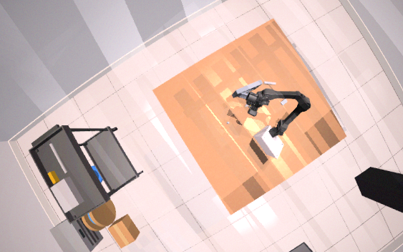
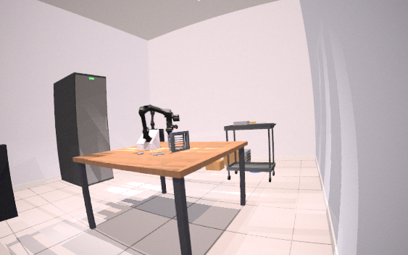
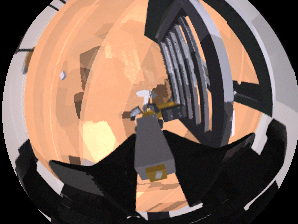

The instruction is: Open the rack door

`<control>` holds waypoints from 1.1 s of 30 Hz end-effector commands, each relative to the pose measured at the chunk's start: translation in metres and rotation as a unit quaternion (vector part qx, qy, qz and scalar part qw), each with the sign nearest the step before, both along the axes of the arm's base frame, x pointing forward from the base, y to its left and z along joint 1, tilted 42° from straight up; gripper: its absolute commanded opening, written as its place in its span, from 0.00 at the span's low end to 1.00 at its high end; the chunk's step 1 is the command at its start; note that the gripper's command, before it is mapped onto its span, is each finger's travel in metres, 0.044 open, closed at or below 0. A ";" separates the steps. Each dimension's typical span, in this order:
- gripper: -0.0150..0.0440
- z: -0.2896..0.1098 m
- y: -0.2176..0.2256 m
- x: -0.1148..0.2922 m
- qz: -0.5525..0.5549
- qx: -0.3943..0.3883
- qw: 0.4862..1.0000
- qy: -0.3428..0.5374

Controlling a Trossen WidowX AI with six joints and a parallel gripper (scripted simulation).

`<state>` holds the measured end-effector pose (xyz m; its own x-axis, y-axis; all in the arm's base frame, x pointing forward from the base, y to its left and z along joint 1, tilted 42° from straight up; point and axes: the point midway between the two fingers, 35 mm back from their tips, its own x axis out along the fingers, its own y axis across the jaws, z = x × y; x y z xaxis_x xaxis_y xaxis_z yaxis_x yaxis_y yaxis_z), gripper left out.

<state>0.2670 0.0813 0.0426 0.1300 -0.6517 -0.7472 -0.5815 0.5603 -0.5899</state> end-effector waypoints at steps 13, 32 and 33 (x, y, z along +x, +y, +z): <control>0.27 -0.022 0.023 -0.009 -0.096 0.018 0.992 -0.085; 0.27 -0.049 0.054 -0.011 -0.205 0.038 0.961 -0.180; 0.27 -0.050 0.055 -0.011 -0.211 0.039 0.959 -0.185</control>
